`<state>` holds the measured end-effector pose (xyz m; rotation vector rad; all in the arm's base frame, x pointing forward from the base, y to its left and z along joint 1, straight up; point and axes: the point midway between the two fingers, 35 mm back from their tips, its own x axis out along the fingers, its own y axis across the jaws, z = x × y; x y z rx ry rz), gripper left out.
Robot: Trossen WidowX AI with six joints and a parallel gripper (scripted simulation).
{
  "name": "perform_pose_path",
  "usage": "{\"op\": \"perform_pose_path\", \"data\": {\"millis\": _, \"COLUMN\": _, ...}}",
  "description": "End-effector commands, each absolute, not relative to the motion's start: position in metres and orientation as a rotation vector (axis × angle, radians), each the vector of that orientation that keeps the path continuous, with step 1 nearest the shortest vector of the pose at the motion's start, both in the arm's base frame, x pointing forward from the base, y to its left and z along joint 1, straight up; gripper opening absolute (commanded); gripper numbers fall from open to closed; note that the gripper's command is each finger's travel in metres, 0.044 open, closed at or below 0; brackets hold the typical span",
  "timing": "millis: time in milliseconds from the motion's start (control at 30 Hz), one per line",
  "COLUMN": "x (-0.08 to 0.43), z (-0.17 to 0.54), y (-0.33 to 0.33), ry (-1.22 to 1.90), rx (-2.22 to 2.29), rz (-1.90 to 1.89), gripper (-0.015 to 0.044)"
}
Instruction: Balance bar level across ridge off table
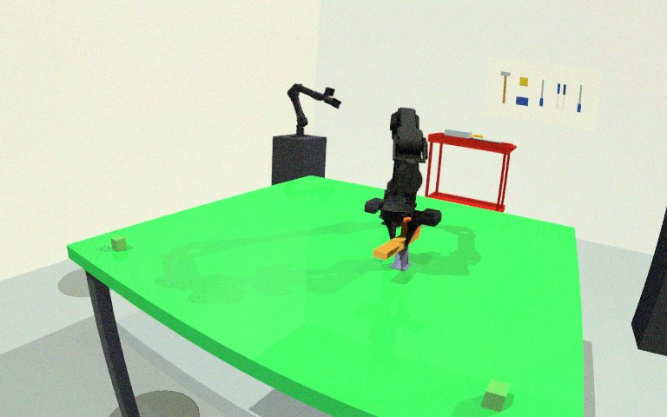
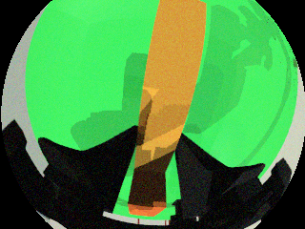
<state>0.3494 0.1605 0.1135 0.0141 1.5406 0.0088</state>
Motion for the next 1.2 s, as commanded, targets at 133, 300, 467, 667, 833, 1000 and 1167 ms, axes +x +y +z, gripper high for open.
{"op": "perform_pose_path", "data": {"millis": 133, "x": 0.3494, "z": 0.1134, "y": 0.1605, "ry": 1.541, "rx": 0.014, "rz": 0.009, "gripper": 0.0171}}
{"op": "perform_pose_path", "data": {"millis": 300, "x": 0.3494, "z": 0.1134, "y": 0.1605, "ry": 1.541, "rx": 0.014, "rz": 0.009, "gripper": 0.0172}}
{"op": "perform_pose_path", "data": {"millis": 467, "x": 0.3494, "z": 0.1134, "y": 0.1605, "ry": 1.541, "rx": 0.014, "rz": 0.009, "gripper": 0.0173}}
{"op": "perform_pose_path", "data": {"millis": 667, "x": 0.3494, "z": 0.1134, "y": 0.1605, "ry": 1.541, "rx": 0.014, "rz": 0.009, "gripper": 0.0185}}
{"op": "perform_pose_path", "data": {"millis": 833, "x": 0.3494, "z": 0.1134, "y": 0.1605, "ry": 1.541, "rx": 0.014, "rz": 0.009, "gripper": 0.0185}}
{"op": "perform_pose_path", "data": {"millis": 1000, "x": 0.3494, "z": 0.1134, "y": 0.1605, "ry": 1.541, "rx": 0.014, "rz": 0.009, "gripper": 0.0211}}
{"op": "perform_pose_path", "data": {"millis": 1167, "x": 0.3494, "z": 0.1134, "y": 0.1605, "ry": 1.541, "rx": 0.014, "rz": 0.009, "gripper": 0.0343}}
